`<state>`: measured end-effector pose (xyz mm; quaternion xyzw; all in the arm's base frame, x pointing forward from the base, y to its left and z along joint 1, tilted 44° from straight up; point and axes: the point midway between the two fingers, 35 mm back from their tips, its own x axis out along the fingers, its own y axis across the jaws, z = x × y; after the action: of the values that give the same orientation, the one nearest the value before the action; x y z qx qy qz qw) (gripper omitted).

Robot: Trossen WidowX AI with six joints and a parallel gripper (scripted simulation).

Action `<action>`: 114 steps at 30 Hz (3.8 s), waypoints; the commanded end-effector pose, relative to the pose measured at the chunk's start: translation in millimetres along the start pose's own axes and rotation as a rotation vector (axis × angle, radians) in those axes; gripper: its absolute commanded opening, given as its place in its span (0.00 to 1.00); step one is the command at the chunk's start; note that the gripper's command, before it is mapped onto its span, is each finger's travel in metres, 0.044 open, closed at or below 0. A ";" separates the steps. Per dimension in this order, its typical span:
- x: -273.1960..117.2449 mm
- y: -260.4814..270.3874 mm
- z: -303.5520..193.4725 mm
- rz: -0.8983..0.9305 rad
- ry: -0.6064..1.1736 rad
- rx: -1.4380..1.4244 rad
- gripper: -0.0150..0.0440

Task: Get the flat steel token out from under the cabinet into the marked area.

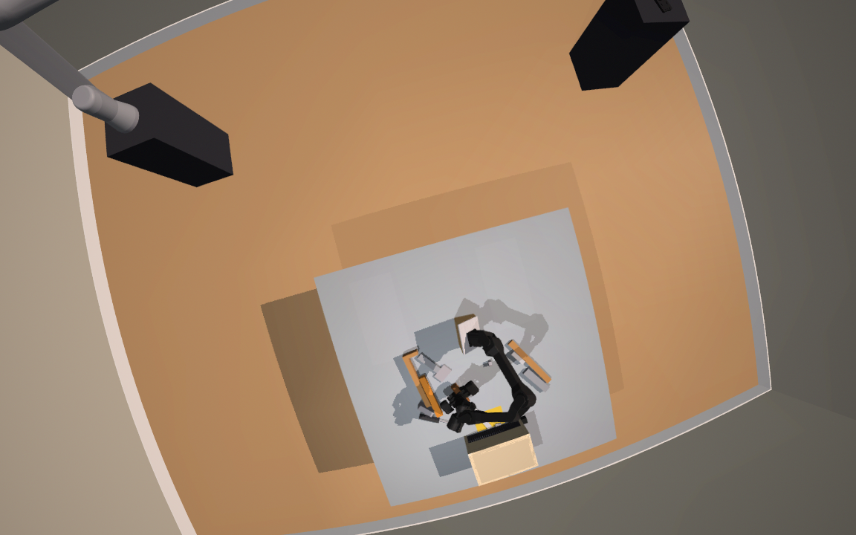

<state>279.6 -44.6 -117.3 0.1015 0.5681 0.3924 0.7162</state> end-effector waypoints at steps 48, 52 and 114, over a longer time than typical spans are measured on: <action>-3.2 -22.0 -42.4 0.001 0.003 -0.114 0.25; -3.3 -26.2 -44.1 0.000 0.003 -0.126 0.25; -4.5 -74.1 -54.5 -0.004 0.004 -0.171 0.25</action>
<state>258.1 -114.0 -178.1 0.0393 0.5347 0.4397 0.7205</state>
